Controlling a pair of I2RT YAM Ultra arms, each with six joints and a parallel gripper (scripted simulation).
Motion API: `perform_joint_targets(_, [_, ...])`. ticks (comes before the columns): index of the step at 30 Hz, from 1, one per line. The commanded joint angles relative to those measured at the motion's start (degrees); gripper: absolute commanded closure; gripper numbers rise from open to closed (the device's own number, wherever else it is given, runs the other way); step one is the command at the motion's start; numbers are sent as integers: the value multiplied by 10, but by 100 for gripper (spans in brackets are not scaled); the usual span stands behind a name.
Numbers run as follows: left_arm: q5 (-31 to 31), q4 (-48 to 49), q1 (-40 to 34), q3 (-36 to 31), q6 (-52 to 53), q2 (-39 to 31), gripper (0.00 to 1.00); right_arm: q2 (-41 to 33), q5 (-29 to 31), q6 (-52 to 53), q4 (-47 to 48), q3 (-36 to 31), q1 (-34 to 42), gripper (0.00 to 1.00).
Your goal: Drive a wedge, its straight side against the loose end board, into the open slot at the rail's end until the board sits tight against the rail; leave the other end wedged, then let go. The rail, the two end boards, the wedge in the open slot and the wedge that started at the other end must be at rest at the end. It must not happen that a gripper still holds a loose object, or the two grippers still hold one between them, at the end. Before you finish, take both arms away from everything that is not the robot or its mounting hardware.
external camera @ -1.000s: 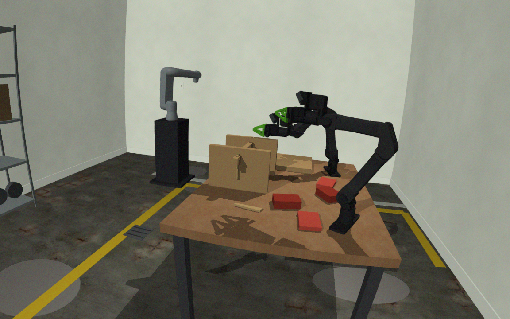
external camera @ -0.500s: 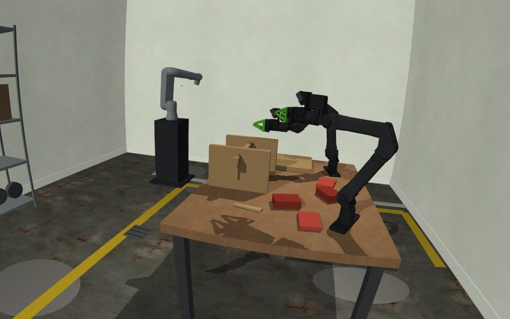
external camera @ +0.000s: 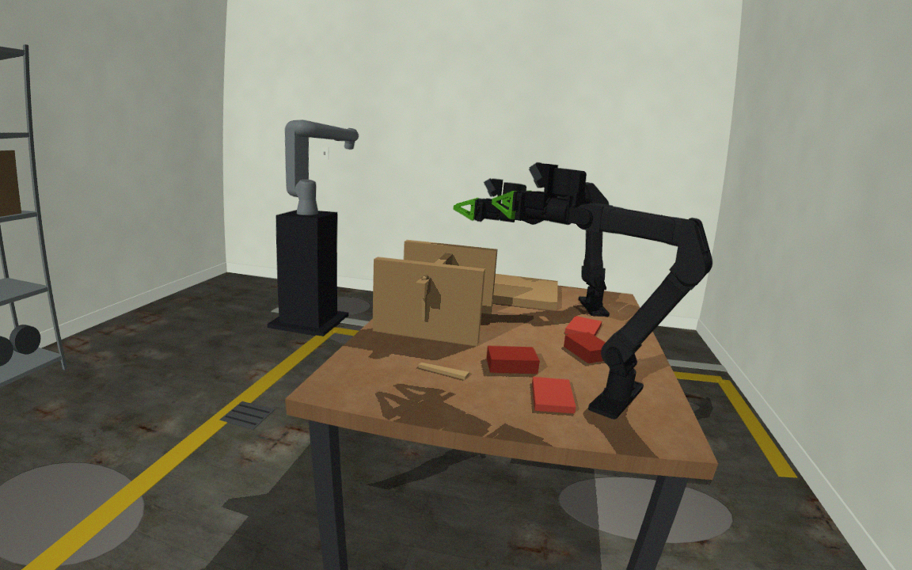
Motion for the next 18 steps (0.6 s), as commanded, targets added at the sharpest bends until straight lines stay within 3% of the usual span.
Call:
perform_joint_targets(1, [-3,14,-5,27,-1,6,54,-4,1,1,-11,13,5,61])
perform_joint_targets(3, [-3,14,-5,27,-1,6,54,10,1,1,-1,-20,5,61])
perform_joint_targets(10, [-3,14,-5,27,-1,6,54,-18,1,2,-11,1,5,61])
perform_joint_targets(14, [-3,14,-5,27,-1,6,54,-13,1,2,-6,-22,6,61])
perform_joint_targets(18, [-3,14,-5,27,-1,6,54,4,1,2,-8,10,6,61])
